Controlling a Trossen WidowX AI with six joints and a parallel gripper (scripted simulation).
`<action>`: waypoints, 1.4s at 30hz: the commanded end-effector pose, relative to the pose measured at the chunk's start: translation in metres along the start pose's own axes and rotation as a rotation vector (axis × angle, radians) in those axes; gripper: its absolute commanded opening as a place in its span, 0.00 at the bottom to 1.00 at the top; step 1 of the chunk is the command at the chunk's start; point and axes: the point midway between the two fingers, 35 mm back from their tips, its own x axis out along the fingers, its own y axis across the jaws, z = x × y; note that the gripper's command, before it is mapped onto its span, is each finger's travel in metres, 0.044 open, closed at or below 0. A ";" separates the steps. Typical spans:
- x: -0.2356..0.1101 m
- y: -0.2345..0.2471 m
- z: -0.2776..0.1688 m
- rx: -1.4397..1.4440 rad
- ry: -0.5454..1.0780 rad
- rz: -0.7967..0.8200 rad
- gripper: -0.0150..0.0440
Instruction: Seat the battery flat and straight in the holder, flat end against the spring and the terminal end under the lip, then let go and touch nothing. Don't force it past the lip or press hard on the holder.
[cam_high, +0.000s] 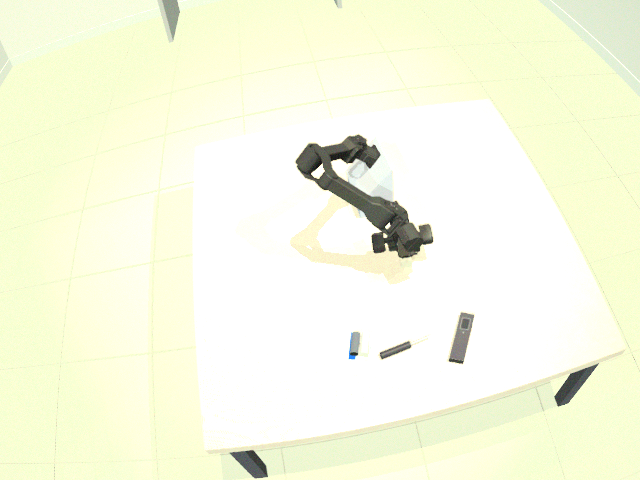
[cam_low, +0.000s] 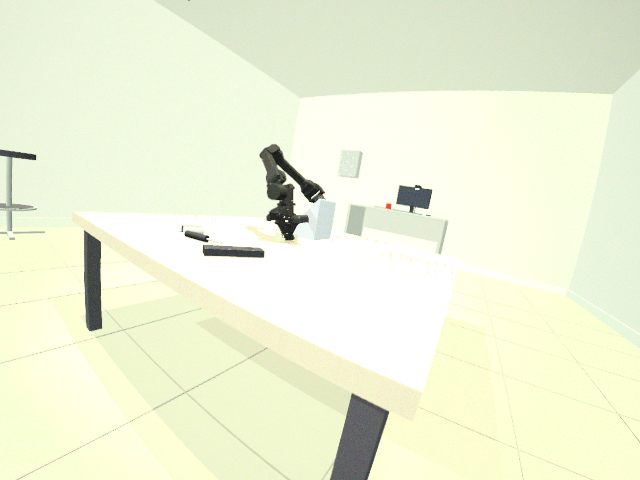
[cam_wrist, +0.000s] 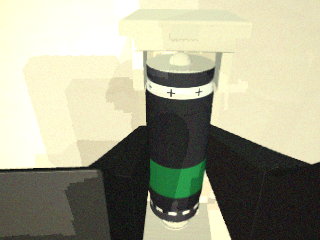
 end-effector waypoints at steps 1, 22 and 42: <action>0.001 0.000 0.000 -0.002 0.012 -0.002 0.39; -0.002 -0.001 0.010 0.001 0.013 -0.002 0.39; -0.011 0.001 0.010 -0.002 0.015 -0.002 0.56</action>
